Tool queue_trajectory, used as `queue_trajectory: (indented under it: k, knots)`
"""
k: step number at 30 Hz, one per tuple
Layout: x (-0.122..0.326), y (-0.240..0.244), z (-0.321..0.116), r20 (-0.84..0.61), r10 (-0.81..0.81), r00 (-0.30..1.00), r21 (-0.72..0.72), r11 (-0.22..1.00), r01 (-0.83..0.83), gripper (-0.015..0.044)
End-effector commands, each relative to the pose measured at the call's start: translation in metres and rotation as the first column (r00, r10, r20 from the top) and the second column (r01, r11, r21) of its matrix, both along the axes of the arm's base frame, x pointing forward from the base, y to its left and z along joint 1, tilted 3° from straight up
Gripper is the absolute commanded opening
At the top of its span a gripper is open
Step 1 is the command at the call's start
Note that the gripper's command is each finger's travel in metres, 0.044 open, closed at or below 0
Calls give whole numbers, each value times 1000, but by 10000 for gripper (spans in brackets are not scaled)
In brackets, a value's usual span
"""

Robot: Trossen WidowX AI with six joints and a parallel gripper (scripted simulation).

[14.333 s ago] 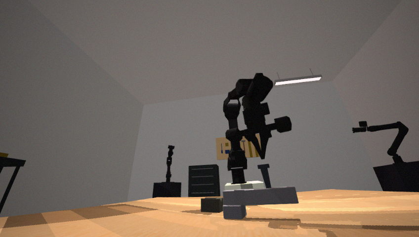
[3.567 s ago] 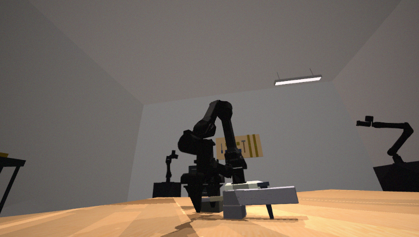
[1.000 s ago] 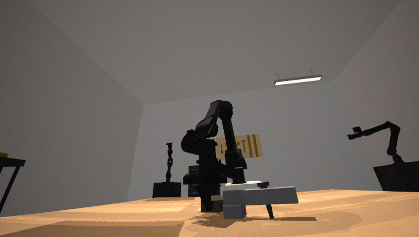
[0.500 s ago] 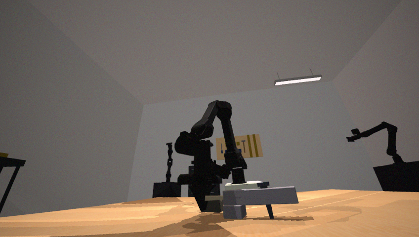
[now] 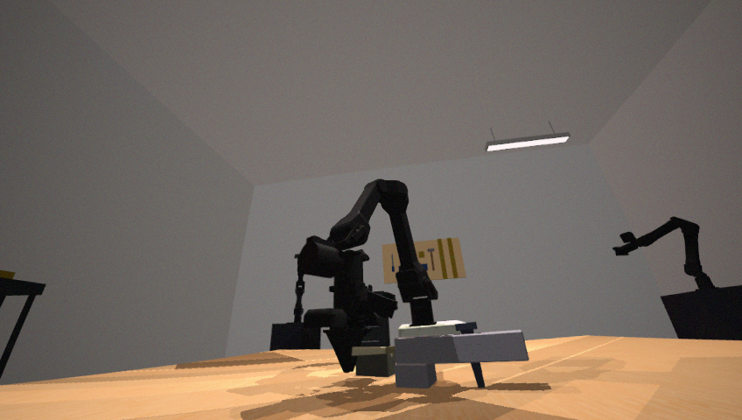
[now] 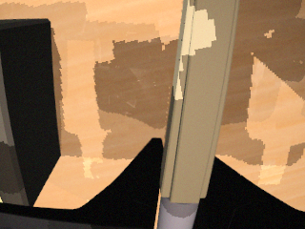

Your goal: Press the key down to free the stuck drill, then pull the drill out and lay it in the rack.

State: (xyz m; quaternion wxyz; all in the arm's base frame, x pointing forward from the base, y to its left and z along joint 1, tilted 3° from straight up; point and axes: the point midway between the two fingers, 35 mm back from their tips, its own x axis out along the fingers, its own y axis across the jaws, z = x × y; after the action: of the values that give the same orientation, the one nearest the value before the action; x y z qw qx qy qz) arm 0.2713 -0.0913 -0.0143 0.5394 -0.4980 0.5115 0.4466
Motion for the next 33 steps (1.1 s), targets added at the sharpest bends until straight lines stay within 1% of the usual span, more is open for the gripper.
queue_trajectory:
  k: [1, 14, 33]
  knots:
    - [-1, -7, 0, -1, 2, 1000, 5, 1000, -2, 0]
    - [-3, -26, 1, -1, 2, 1000, 4, 1000, -2, 0]
    - [-6, -24, 9, -1, 2, 1000, 4, 1000, -2, 0]
